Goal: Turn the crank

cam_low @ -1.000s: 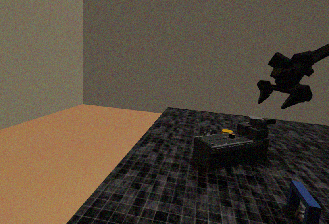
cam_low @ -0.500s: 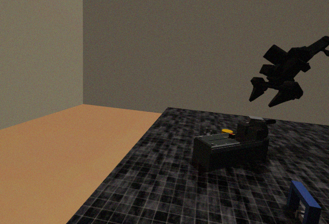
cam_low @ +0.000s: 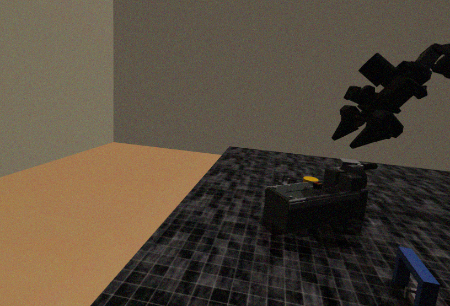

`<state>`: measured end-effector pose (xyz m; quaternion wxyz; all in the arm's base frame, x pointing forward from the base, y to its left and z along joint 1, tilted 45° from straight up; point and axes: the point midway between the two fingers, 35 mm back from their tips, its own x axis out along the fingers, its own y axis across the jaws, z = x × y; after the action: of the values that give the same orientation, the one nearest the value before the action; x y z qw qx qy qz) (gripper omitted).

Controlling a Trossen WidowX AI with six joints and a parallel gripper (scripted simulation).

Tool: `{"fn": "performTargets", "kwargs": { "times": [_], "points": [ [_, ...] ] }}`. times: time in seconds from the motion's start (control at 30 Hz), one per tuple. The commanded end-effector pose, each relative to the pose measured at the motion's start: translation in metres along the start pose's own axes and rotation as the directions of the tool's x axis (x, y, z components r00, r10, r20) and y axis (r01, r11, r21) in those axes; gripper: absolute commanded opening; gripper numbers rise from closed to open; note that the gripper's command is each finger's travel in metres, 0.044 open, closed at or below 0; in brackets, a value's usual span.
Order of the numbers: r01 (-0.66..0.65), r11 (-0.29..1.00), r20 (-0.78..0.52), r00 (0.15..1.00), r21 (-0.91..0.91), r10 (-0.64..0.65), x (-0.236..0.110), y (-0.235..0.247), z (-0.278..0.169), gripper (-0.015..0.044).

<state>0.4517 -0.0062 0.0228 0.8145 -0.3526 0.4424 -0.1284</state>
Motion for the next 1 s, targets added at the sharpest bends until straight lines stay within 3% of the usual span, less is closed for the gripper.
{"fn": "performTargets", "kwargs": {
  "times": [0.0,0.17,0.77,0.97],
  "points": [
    [0.018,1.000,0.001,1.000,0.025,-0.018,0.012,0.000,-0.006,0.0440],
    [0.020,1.000,0.001,1.000,0.023,-0.020,0.042,0.000,-0.035,0.0440],
    [0.020,1.000,0.002,1.000,0.023,-0.021,0.044,0.000,-0.036,0.0440],
    [0.021,0.999,-0.001,1.000,0.030,-0.021,0.011,0.000,-0.006,0.0440]
  ]
}}
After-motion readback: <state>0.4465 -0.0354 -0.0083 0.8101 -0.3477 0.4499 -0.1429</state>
